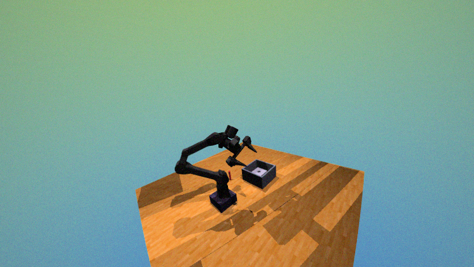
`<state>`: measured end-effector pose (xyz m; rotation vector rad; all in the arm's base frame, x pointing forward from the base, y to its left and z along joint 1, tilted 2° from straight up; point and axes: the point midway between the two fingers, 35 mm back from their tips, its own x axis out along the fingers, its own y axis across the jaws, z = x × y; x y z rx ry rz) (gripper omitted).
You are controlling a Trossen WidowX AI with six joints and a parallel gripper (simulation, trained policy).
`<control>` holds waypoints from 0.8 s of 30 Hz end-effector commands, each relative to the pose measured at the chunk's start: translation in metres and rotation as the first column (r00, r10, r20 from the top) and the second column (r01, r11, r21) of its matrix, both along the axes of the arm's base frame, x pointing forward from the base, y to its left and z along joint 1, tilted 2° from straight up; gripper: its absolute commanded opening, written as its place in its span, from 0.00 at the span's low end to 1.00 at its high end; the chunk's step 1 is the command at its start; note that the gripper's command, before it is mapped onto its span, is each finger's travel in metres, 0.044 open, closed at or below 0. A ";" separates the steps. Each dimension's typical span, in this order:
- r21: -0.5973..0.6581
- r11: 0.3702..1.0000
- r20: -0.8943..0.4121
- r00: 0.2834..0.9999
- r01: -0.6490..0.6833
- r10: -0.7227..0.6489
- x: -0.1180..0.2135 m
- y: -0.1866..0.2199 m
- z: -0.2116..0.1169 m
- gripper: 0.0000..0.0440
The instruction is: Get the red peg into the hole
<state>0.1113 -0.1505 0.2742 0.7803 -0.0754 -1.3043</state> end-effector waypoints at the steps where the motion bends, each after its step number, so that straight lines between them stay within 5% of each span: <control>1: 0.032 0.996 -0.053 0.995 -0.082 0.084 0.014 0.008 -0.004 1.00; 12: 0.190 0.914 -0.207 0.895 -0.359 0.394 0.055 0.053 -0.031 1.00; 24: 0.419 0.726 -0.308 0.667 -0.546 0.679 0.076 0.121 -0.065 1.00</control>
